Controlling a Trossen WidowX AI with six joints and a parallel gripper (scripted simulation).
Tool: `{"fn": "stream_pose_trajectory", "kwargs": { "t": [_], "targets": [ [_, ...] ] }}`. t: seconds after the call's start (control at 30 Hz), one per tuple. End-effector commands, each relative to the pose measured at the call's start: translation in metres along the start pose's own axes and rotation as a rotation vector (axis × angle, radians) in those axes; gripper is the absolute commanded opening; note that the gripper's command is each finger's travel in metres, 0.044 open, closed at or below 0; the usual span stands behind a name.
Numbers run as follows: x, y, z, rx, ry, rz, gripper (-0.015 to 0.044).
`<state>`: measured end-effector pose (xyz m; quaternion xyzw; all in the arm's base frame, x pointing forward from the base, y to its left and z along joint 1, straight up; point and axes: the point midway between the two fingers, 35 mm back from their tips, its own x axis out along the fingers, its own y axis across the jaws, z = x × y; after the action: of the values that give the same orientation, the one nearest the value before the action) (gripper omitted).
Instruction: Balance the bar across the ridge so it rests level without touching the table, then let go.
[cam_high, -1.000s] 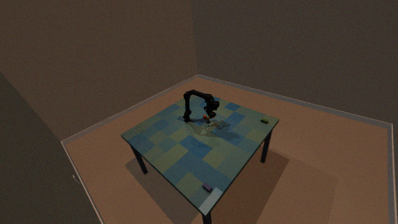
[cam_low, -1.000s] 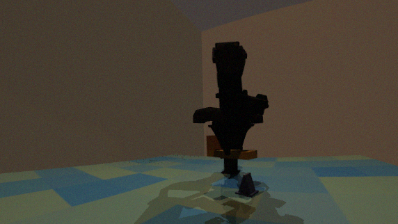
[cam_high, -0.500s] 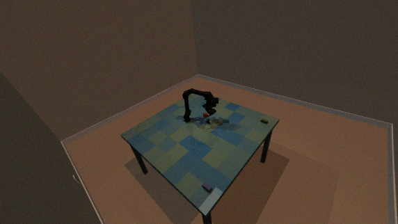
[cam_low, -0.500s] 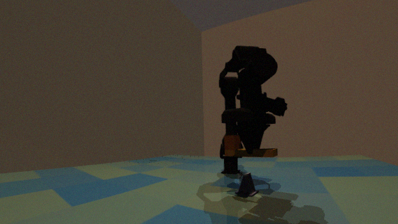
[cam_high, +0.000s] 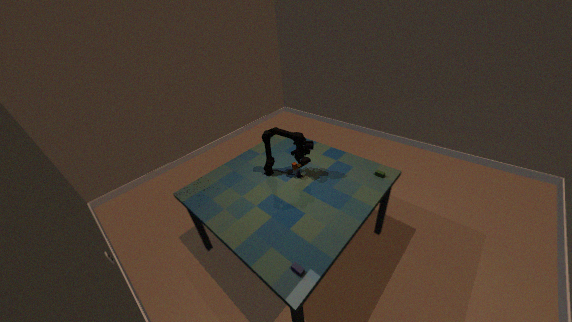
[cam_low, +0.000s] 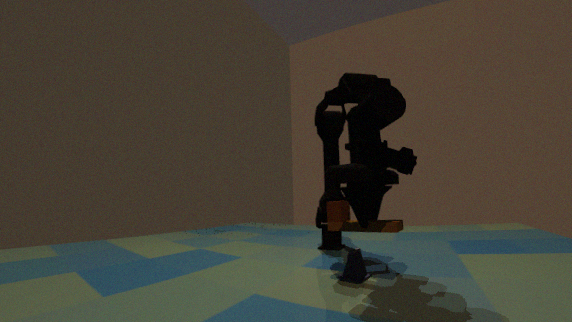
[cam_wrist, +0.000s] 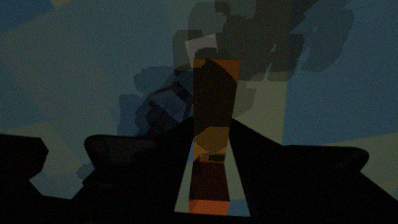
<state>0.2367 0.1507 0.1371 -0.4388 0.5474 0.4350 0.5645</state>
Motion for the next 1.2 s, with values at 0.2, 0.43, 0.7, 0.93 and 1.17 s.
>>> {"fn": "stream_pose_trajectory", "kwargs": {
  "t": [0.2, 0.43, 0.7, 0.93, 1.17],
  "targets": [
    [0.016, 0.001, 0.0, 0.003, -0.003, 0.001, 0.0],
    [0.028, 0.002, -0.001, 0.003, -0.003, 0.001, 0.0],
    [0.03, 0.002, -0.001, 0.003, -0.003, 0.001, 0.0],
    [0.029, 0.002, -0.001, 0.003, -0.003, 0.001, 0.0],
    [0.029, 0.002, -0.001, 0.003, -0.003, 0.001, 0.0]
  ]
}}
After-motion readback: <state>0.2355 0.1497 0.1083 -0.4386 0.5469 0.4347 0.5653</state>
